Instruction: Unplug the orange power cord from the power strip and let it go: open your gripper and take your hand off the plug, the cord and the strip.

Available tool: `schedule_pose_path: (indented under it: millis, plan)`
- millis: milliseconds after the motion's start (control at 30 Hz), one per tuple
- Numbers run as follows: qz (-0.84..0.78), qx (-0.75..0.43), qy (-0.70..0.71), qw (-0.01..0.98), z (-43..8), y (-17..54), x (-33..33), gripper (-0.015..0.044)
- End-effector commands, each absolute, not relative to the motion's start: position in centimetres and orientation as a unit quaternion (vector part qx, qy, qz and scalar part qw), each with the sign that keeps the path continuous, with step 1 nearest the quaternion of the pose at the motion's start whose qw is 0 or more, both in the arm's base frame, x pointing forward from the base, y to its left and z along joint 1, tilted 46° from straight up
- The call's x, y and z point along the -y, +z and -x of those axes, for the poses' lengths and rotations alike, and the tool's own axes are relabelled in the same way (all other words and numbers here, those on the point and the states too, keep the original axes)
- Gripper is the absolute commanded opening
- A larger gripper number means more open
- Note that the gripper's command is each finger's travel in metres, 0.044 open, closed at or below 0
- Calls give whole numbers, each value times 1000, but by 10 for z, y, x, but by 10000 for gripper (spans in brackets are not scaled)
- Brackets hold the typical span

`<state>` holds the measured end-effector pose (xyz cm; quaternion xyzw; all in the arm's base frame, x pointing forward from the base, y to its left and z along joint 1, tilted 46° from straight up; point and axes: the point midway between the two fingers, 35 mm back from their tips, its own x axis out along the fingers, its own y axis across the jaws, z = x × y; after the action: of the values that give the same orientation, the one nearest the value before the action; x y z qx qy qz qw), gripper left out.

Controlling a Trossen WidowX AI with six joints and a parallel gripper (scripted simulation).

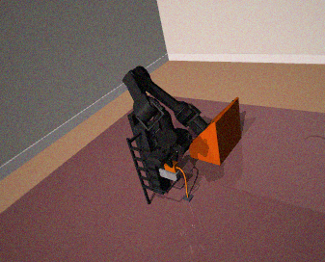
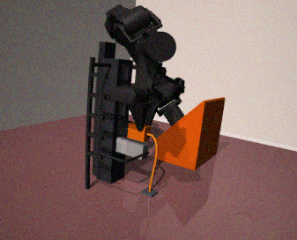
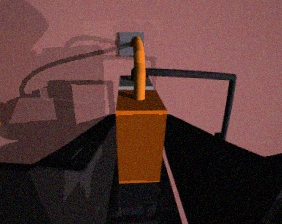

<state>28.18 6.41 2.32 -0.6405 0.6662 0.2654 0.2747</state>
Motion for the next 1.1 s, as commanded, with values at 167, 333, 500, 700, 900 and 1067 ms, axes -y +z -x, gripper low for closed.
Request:
schedule_pose_path:
  millis: [167,333,500,700,900,1067]
  plan:
    - [641,-666,265,275,-282,22,-67,0]
    - [641,-666,265,275,-283,17,-72,0]
    - [641,-666,266,276,-284,11,-78,0]
    - [641,-665,266,276,-285,5,-85,0]
    - [641,-665,266,276,-285,-1,-93,0]
    - [641,-665,266,276,-284,-6,-100,0]
